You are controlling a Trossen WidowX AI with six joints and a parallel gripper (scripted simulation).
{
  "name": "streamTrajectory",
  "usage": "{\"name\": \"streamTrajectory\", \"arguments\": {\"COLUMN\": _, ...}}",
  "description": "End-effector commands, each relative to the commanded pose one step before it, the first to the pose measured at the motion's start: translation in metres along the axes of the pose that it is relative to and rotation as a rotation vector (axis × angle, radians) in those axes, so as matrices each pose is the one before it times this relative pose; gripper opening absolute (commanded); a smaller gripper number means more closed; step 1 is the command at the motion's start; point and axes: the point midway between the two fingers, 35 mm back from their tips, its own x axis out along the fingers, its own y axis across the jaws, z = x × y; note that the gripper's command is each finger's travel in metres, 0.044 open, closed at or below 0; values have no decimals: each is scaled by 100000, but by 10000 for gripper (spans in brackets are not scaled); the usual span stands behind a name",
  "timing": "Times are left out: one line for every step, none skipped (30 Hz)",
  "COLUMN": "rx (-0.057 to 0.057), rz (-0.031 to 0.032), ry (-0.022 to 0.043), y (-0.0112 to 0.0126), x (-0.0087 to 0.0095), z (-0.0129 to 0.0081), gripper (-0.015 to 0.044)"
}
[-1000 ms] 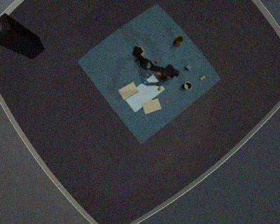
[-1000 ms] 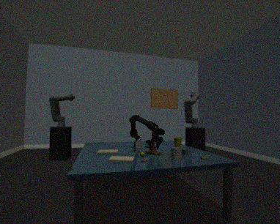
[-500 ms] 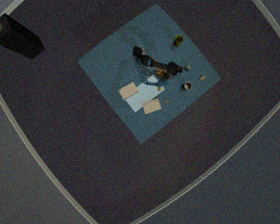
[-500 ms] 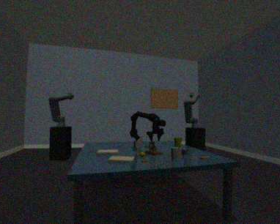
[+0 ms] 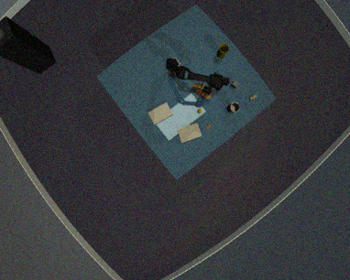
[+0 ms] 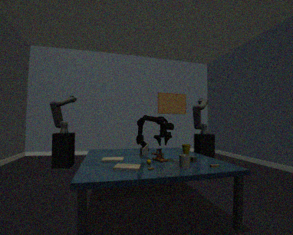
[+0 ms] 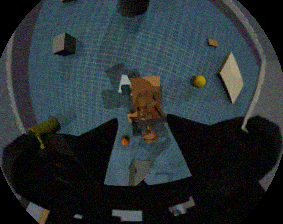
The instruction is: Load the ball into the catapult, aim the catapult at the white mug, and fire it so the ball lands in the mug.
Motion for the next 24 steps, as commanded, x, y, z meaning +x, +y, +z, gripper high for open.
{"name": "streamTrajectory", "arguments": {"rx": 6269, "rz": 530, "ry": -838, "y": 1997, "x": 1011, "z": -2447, "gripper": 300}}
{"name": "streamTrajectory", "arguments": {"rx": 1718, "rz": 48, "ry": -32, "y": 417, "x": 409, "z": -710, "gripper": 300}}
{"name": "streamTrajectory", "arguments": {"rx": 1718, "rz": 43, "ry": -26, "y": 381, "x": 420, "z": -744, "gripper": 300}}
{"name": "streamTrajectory", "arguments": {"rx": 1719, "rz": 37, "ry": -21, "y": 343, "x": 431, "z": -777, "gripper": 300}}
{"name": "streamTrajectory", "arguments": {"rx": 1719, "rz": 32, "ry": -16, "y": 302, "x": 441, "z": -808, "gripper": 300}}
{"name": "streamTrajectory", "arguments": {"rx": 1719, "rz": 26, "ry": -12, "y": 260, "x": 451, "z": -836, "gripper": 300}}
{"name": "streamTrajectory", "arguments": {"rx": 1720, "rz": 19, "ry": -8, "y": 216, "x": 460, "z": -862, "gripper": 300}}
{"name": "streamTrajectory", "arguments": {"rx": 1720, "rz": 13, "ry": -4, "y": 171, "x": 469, "z": -886, "gripper": 300}}
{"name": "streamTrajectory", "arguments": {"rx": 1720, "rz": 7, "ry": -1, "y": 124, "x": 477, "z": -908, "gripper": 300}}
{"name": "streamTrajectory", "arguments": {"rx": 1721, "rz": 0, "ry": 3, "y": 76, "x": 484, "z": -927, "gripper": 300}}
{"name": "streamTrajectory", "arguments": {"rx": 1722, "rz": -7, "ry": 5, "y": 27, "x": 491, "z": -943, "gripper": 300}}
{"name": "streamTrajectory", "arguments": {"rx": 1722, "rz": -14, "ry": 8, "y": -23, "x": 497, "z": -957, "gripper": 300}}
{"name": "streamTrajectory", "arguments": {"rx": 1723, "rz": -21, "ry": 10, "y": -74, "x": 503, "z": -968, "gripper": 300}}
{"name": "streamTrajectory", "arguments": {"rx": 1724, "rz": -29, "ry": 12, "y": -126, "x": 508, "z": -977, "gripper": 300}}
{"name": "streamTrajectory", "arguments": {"rx": 1724, "rz": -36, "ry": 13, "y": -178, "x": 513, "z": -982, "gripper": 300}}
{"name": "streamTrajectory", "arguments": {"rx": 1424, "rz": -36, "ry": 11, "y": -188, "x": 426, "z": -813, "gripper": 300}}
{"name": "streamTrajectory", "arguments": {"rx": 855, "rz": -24, "ry": 7, "y": -131, "x": 257, "z": -488, "gripper": 300}}
{"name": "streamTrajectory", "arguments": {"rx": 285, "rz": -8, "ry": 2, "y": -47, "x": 86, "z": -162, "gripper": 300}}
{"name": "streamTrajectory", "arguments": {"rx": 0, "rz": 0, "ry": 0, "y": 0, "x": 0, "z": 0, "gripper": 300}}
{"name": "streamTrajectory", "arguments": {"rx": 0, "rz": 0, "ry": 0, "y": 0, "x": 0, "z": 0, "gripper": 300}}
{"name": "streamTrajectory", "arguments": {"rx": 0, "rz": 0, "ry": 0, "y": 0, "x": 0, "z": 0, "gripper": 300}}
{"name": "streamTrajectory", "arguments": {"rx": 0, "rz": 0, "ry": 0, "y": 0, "x": 0, "z": 0, "gripper": 300}}
{"name": "streamTrajectory", "arguments": {"rx": -2, "rz": 8, "ry": 1, "y": 80, "x": -2, "z": -67, "gripper": 300}}
{"name": "streamTrajectory", "arguments": {"rx": 0, "rz": 0, "ry": 0, "y": 0, "x": 0, "z": 0, "gripper": 300}}
